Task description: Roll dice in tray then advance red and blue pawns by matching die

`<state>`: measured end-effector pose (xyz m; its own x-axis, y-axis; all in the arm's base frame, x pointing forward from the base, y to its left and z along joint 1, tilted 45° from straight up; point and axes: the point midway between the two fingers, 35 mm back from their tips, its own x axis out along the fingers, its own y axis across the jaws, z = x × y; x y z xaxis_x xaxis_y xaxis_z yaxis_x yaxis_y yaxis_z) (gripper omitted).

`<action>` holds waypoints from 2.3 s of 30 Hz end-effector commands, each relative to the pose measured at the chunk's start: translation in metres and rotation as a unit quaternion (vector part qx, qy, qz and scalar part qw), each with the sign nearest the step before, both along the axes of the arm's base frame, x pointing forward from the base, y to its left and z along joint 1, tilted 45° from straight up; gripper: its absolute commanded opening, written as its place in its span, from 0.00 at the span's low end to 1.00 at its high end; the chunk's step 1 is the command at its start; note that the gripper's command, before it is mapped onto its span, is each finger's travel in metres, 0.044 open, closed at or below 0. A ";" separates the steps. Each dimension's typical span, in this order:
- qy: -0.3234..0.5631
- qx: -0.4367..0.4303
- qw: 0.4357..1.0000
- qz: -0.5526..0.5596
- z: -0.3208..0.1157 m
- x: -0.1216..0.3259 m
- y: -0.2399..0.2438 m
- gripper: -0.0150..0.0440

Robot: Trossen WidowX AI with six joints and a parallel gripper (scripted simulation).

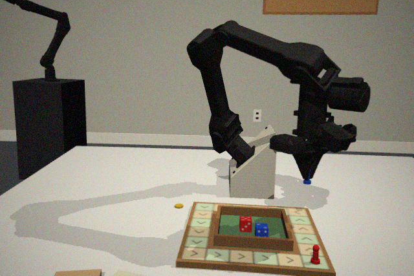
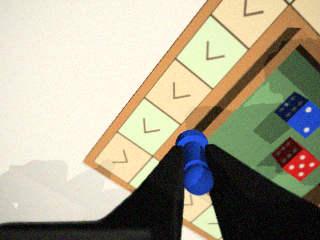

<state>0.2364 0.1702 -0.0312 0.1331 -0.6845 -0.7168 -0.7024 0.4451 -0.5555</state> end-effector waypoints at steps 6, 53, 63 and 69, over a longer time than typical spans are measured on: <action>-0.001 0.002 1.000 -0.004 0.014 -0.007 0.010 0.25; 0.001 0.001 1.000 -0.004 -0.070 -0.083 -0.079 0.25; 0.000 0.001 1.000 -0.004 -0.078 -0.082 -0.087 0.25; -0.002 0.006 1.000 -0.007 -0.079 -0.081 -0.085 0.30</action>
